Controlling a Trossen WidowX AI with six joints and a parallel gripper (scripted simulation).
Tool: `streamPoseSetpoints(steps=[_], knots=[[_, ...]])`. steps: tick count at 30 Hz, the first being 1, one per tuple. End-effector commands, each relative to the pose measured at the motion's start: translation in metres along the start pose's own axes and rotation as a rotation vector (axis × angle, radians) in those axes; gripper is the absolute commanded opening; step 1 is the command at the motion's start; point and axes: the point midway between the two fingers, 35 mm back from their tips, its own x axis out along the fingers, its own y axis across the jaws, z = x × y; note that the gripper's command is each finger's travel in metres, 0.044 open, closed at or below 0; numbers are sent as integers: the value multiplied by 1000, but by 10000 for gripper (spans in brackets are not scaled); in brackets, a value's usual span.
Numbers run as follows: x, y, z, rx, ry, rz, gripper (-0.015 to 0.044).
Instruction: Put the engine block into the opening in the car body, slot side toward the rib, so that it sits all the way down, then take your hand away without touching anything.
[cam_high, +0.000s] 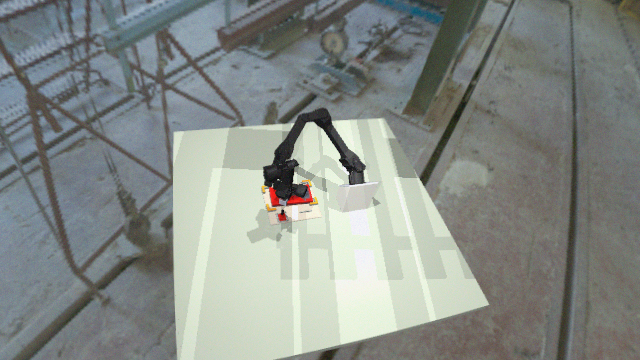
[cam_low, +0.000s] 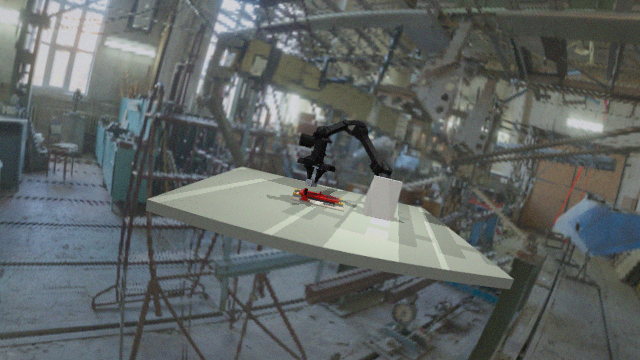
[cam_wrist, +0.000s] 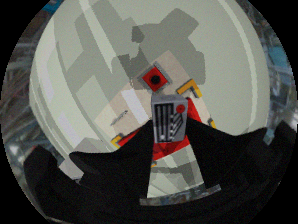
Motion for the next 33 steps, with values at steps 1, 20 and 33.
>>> streamPoseSetpoints(steps=[1, 20, 33], knots=[[3, -4, -9, 126, 7, -4, 0], [18, -24, -52, 782, 25, -27, 0], [23, -29, -71, 1072, 33, -42, 105]])
